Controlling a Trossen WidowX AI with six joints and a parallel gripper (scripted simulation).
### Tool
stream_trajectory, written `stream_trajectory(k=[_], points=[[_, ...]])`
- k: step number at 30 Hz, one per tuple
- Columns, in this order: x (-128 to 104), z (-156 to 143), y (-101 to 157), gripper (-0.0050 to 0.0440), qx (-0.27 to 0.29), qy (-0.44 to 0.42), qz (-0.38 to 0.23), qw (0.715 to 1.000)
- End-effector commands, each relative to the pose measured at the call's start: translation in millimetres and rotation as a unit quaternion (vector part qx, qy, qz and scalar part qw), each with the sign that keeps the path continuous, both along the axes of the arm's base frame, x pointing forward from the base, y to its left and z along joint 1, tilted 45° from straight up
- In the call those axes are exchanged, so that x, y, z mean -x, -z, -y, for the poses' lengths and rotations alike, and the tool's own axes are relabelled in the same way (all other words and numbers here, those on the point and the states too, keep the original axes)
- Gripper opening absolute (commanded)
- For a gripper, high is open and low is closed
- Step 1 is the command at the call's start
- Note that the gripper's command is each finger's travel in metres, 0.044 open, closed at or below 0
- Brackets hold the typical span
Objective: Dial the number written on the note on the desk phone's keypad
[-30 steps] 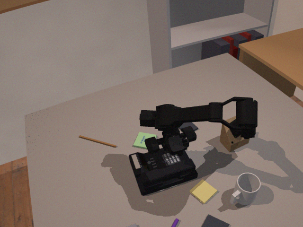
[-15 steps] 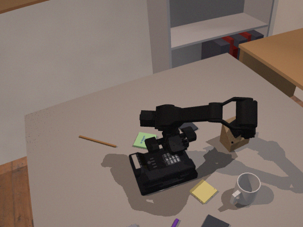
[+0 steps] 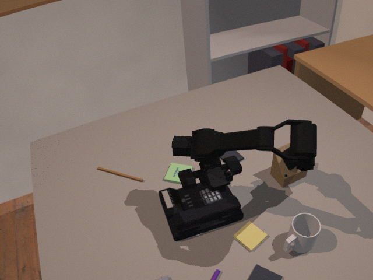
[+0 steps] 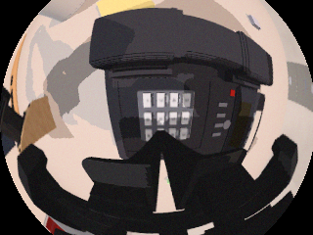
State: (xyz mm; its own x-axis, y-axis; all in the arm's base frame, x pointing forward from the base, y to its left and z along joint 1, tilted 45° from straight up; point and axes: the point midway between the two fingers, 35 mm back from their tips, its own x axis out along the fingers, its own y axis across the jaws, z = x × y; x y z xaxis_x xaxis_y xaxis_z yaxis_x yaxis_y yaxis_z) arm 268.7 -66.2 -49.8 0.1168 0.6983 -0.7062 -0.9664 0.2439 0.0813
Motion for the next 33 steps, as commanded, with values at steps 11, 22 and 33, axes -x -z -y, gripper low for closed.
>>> stream_trajectory(k=[11, 22, 33], points=[[3.4, 19.6, -19.2, -0.005, 0.0, 0.001, -0.001, 1.0], [-5.1, -5.0, -44.7, -0.005, 0.0, 0.001, -0.001, 1.0], [-6.9, -14.4, -38.2, -0.005, 0.0, 0.001, -0.001, 1.0]])
